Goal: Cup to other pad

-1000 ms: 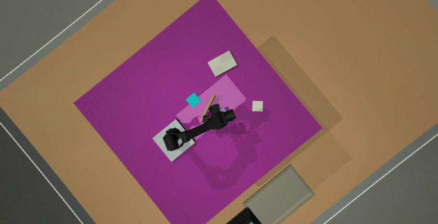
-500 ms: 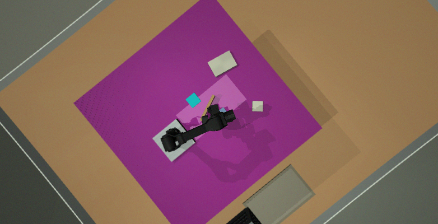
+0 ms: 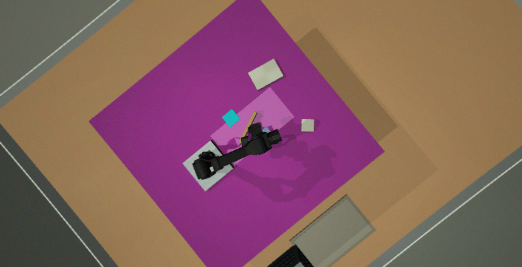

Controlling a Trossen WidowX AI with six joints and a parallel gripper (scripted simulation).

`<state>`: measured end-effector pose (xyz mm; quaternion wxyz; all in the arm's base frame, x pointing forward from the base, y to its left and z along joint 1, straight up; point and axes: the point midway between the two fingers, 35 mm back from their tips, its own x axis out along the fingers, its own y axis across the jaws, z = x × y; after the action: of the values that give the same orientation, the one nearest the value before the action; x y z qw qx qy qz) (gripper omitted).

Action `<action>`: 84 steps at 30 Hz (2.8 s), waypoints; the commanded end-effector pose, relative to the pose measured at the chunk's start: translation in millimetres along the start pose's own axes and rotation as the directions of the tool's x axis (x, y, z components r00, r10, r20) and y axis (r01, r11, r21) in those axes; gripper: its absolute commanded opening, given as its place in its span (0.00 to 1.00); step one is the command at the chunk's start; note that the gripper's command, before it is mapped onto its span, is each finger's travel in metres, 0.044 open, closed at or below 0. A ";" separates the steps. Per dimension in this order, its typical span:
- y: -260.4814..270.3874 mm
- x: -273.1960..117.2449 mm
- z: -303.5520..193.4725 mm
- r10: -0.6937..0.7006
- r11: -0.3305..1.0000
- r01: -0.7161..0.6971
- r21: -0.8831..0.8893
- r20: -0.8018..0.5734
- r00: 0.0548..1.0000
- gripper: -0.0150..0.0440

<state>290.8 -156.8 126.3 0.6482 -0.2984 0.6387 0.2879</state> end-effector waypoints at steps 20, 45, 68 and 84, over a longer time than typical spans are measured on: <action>31.6 -1.6 26.2 -0.003 1.000 0.003 -0.001 0.001 1.000 0.25; 76.7 -4.0 63.8 -0.001 1.000 0.001 -0.001 0.004 1.000 0.25; 113.1 -5.6 94.2 0.002 1.000 -0.002 -0.001 0.007 1.000 0.25; 137.8 -6.1 113.3 0.004 1.000 -0.004 -0.001 0.008 1.000 0.25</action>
<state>264.5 13.2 131.6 0.6524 -0.2972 0.6334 0.2913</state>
